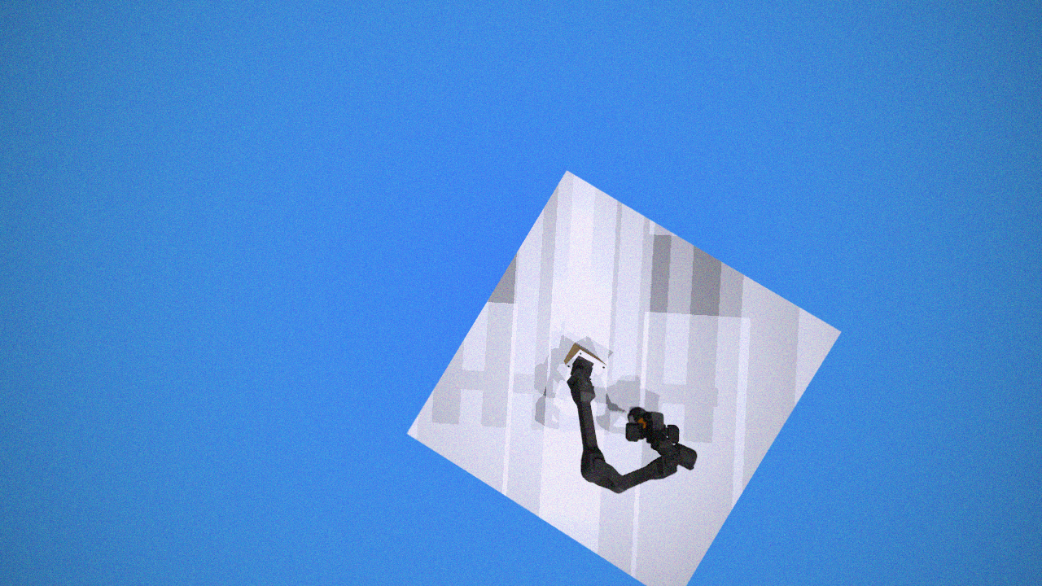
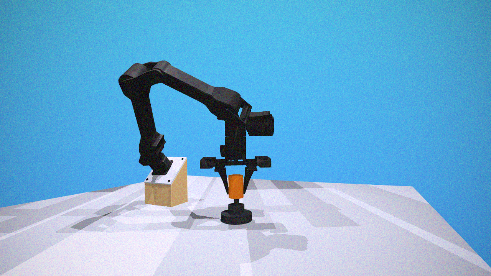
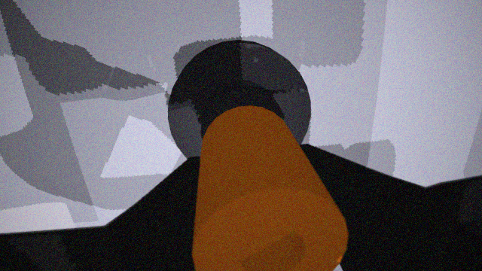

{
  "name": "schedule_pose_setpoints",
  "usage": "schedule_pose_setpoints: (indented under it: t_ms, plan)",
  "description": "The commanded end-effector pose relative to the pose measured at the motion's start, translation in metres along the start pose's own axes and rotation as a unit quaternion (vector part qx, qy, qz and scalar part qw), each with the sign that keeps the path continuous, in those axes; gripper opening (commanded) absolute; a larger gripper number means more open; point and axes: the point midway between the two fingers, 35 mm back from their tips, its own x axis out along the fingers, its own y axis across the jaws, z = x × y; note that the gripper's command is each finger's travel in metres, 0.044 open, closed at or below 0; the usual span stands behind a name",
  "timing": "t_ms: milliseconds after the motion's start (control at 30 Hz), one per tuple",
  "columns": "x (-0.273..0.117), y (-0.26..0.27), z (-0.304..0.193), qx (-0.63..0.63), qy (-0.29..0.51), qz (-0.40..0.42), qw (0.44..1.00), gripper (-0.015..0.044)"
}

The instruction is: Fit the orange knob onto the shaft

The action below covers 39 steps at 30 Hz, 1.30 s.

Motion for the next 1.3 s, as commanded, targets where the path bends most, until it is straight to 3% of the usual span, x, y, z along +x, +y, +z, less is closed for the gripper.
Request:
schedule_pose_setpoints:
  t_ms: [0,167,967,1267]
  plan:
    - [-0.0021,-0.0009,-0.001,-0.023,0.002,-0.001,1.0,0.0]
    - [-0.0009,-0.0013,-0.0012,-0.1,0.002,-0.001,0.995,0.0]
    - [-0.0021,-0.0008,-0.0014,-0.105,0.002,-0.001,0.994,0.0]
    - [-0.0002,-0.0014,-0.001,-0.205,0.002,-0.001,0.979,0.0]
